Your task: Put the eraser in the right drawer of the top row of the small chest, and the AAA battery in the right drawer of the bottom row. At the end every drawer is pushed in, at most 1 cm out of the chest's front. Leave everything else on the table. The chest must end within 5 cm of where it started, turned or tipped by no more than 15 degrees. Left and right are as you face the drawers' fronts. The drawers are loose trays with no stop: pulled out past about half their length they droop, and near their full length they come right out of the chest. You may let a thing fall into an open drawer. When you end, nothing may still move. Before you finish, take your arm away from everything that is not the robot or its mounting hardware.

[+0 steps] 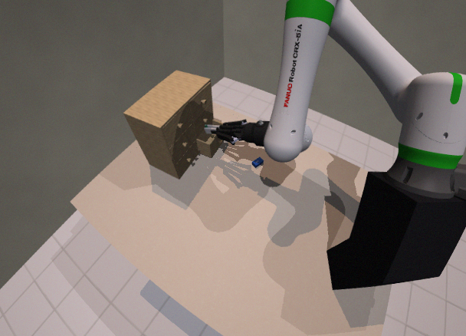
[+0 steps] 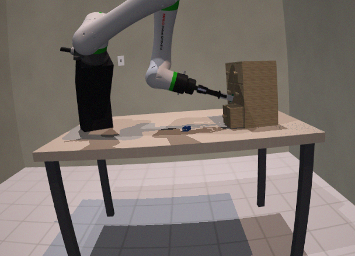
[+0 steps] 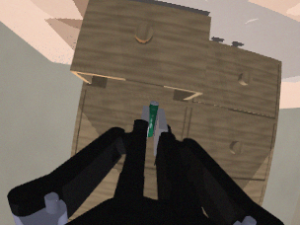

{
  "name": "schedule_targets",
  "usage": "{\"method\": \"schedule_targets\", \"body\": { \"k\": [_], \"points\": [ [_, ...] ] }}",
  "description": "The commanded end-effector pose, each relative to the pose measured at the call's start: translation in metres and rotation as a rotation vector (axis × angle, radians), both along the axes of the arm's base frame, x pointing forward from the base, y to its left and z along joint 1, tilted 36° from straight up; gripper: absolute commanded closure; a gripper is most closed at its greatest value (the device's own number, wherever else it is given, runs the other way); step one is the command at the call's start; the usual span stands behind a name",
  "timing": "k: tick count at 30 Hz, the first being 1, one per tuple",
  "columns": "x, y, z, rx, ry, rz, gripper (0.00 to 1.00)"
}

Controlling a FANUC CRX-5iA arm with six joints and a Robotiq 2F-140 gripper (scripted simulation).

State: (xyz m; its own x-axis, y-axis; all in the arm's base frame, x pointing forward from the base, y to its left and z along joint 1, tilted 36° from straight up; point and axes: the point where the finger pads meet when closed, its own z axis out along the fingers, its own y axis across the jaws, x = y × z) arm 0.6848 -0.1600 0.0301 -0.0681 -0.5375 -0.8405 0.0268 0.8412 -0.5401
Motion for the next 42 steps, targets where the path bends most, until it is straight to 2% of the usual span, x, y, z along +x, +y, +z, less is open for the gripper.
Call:
{"method": "schedule_targets", "body": {
  "k": [1,23,32,35,36,42],
  "points": [
    [0.0002,0.0001,0.0001,0.000,0.000,0.000,0.97],
    [0.0002,0.0001,0.0001,0.000,0.000,0.000,0.97],
    [0.0002,0.0001,0.0001,0.000,0.000,0.000,0.85],
    [0.0002,0.0001,0.0001,0.000,0.000,0.000,0.85],
    [0.0002,0.0001,0.0001,0.000,0.000,0.000,0.00],
    [0.0002,0.0001,0.0001,0.000,0.000,0.000,0.00]
  ]
}}
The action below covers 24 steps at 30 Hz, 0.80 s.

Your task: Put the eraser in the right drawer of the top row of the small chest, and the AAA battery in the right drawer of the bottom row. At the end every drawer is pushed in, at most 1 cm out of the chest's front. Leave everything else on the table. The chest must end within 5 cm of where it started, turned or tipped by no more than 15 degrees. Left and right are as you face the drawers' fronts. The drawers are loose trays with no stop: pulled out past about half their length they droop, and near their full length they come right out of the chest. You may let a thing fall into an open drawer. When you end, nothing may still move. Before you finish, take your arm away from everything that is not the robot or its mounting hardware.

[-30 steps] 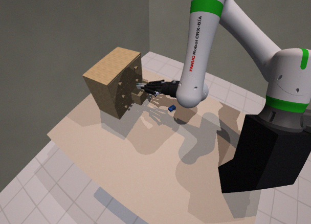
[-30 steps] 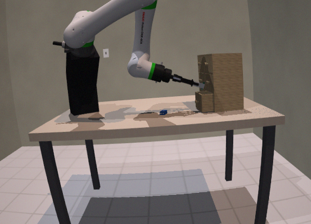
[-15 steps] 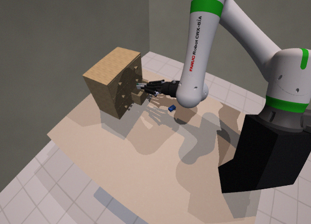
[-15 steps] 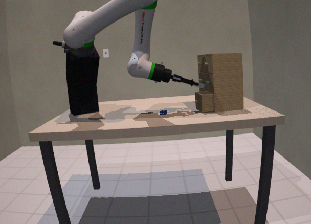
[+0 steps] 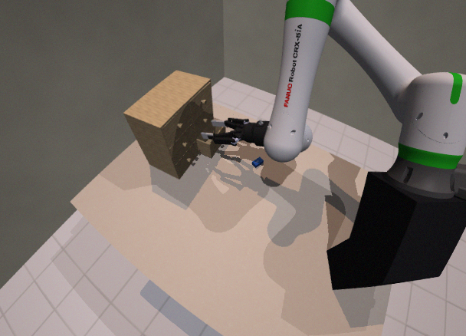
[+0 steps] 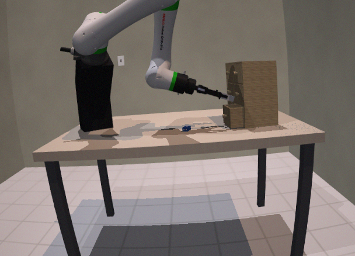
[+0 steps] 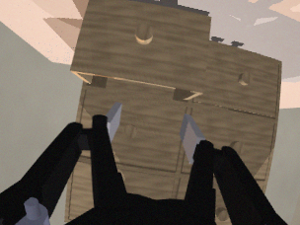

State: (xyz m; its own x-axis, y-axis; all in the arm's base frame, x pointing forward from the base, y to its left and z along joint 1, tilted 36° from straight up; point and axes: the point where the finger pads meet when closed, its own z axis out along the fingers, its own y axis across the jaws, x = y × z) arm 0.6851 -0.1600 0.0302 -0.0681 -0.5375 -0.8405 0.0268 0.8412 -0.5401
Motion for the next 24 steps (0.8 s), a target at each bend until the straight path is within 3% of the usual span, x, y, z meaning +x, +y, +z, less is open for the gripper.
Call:
{"method": "schedule_targets", "body": {
  "k": [1,14,24],
  "points": [
    [0.000,0.000,0.000,0.000,0.000,0.000,0.00],
    [-0.005,0.000,-0.001,0.000,0.000,0.000,0.00],
    [-0.041,-0.004,-0.008,0.000,0.000,0.000,0.00]
  ]
}}
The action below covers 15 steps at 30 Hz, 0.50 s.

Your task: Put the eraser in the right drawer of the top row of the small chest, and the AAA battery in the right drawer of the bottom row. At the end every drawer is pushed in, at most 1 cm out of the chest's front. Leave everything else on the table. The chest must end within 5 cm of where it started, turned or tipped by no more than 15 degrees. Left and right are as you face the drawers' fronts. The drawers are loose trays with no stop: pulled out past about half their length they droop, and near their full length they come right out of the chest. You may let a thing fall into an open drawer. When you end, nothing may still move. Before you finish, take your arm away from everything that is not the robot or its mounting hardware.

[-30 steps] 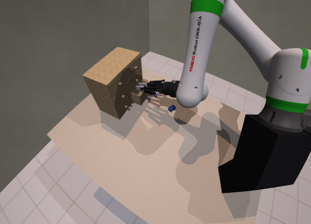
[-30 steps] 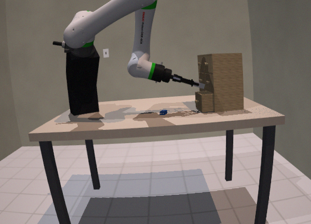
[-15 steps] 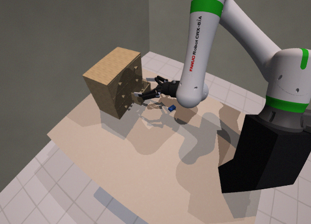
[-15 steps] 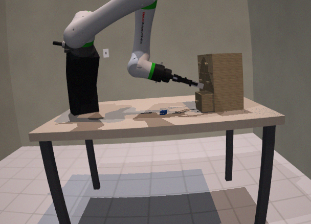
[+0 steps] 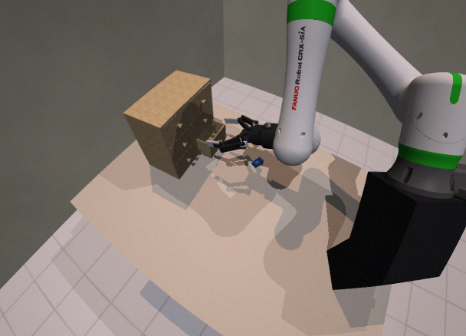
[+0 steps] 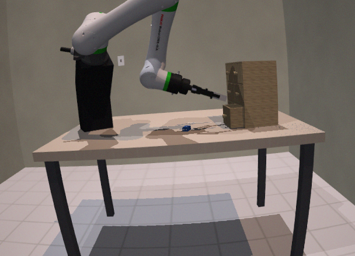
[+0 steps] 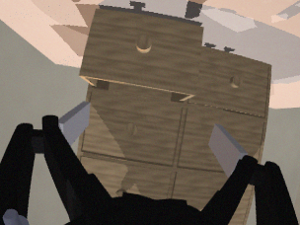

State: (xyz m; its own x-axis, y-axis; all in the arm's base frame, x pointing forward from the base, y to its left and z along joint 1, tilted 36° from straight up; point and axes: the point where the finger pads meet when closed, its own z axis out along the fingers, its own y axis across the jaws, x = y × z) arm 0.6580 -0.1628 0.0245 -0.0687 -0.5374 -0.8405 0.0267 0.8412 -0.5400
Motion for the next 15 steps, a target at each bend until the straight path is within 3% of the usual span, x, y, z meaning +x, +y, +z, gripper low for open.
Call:
{"method": "schedule_targets", "body": {
  "k": [1,3,15],
  "points": [
    [-0.020,-0.002,-0.004,0.000,-0.001,0.000,0.00],
    [-0.020,-0.002,-0.004,0.000,-0.001,0.000,0.00],
    [-0.090,-0.009,-0.018,0.000,-0.001,0.000,0.00]
  ]
}}
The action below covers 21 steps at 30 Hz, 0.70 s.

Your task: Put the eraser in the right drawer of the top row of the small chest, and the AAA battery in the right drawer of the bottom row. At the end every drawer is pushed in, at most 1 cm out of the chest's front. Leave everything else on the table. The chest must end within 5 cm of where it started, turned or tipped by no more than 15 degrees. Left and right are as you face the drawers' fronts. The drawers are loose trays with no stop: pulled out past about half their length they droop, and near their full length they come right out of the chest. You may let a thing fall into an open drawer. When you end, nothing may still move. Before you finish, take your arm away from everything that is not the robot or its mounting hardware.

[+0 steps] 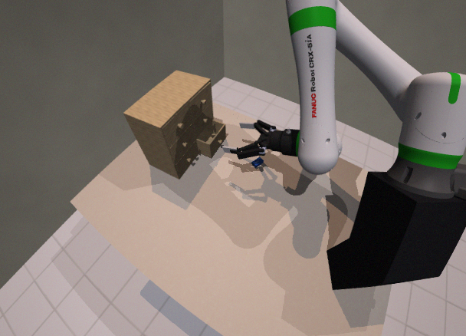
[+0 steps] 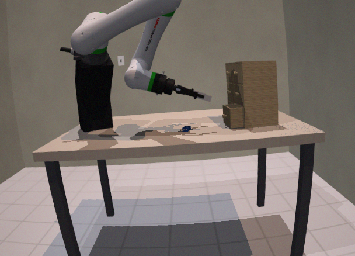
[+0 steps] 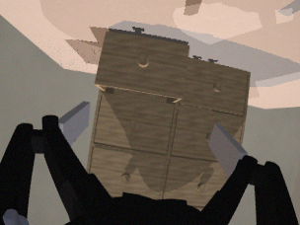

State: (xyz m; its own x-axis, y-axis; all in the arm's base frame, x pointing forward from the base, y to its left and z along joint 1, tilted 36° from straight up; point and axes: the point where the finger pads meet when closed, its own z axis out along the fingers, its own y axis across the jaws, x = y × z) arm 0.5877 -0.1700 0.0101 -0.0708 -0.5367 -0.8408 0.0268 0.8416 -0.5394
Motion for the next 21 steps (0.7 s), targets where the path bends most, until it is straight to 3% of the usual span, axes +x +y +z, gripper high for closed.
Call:
{"method": "schedule_targets", "body": {
  "k": [1,13,21],
  "points": [
    [-0.025,-0.002,-0.005,-0.001,-0.002,0.002,0.00],
    [-0.063,-0.006,-0.013,-0.001,-0.002,0.002,0.00],
    [-0.072,-0.007,-0.015,-0.001,-0.002,0.002,0.00]
  ]
}}
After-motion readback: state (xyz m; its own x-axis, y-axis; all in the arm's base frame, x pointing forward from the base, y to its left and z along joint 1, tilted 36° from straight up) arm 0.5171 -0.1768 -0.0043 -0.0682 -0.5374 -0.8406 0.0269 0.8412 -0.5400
